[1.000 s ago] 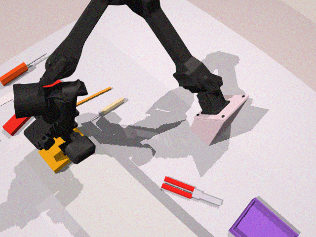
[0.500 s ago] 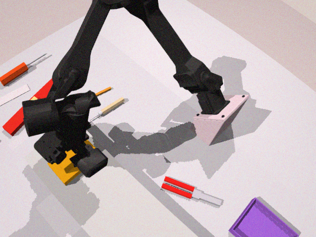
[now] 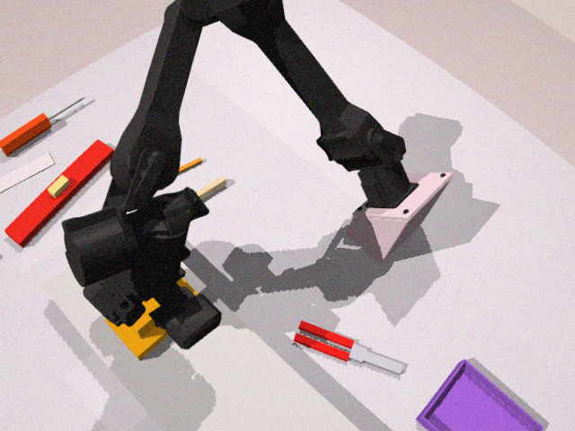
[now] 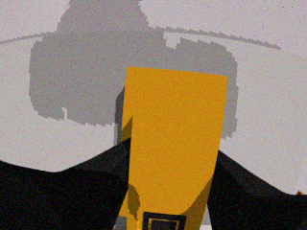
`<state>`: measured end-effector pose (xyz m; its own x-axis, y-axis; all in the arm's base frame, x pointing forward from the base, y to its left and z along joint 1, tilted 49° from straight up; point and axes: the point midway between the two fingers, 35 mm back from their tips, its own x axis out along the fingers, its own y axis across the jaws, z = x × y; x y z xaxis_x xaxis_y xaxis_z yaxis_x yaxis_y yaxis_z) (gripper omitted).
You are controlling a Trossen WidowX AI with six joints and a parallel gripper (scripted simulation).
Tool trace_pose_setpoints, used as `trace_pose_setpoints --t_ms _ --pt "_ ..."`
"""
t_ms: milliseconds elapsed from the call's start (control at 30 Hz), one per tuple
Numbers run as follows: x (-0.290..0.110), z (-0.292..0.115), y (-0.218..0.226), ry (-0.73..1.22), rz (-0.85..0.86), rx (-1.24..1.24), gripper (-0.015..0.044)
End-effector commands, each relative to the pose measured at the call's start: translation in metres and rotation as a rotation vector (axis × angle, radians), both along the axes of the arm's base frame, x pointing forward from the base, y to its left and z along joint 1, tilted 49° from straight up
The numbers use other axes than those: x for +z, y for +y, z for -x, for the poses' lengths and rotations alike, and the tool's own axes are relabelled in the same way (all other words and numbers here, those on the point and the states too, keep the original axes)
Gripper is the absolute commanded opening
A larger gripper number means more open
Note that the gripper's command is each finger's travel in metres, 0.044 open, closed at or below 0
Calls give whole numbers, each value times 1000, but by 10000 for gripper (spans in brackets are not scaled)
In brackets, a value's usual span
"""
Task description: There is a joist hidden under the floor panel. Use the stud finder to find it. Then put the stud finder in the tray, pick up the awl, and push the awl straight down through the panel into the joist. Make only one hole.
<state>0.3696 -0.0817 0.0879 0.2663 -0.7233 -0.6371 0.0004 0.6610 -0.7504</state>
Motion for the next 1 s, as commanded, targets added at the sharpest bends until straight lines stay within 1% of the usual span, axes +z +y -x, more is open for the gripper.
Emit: trace_pose_setpoints --t_ms 0,967 --pt "-13 2 10 2 0 0 0" --pt "-76 2 66 1 -3 0 0"
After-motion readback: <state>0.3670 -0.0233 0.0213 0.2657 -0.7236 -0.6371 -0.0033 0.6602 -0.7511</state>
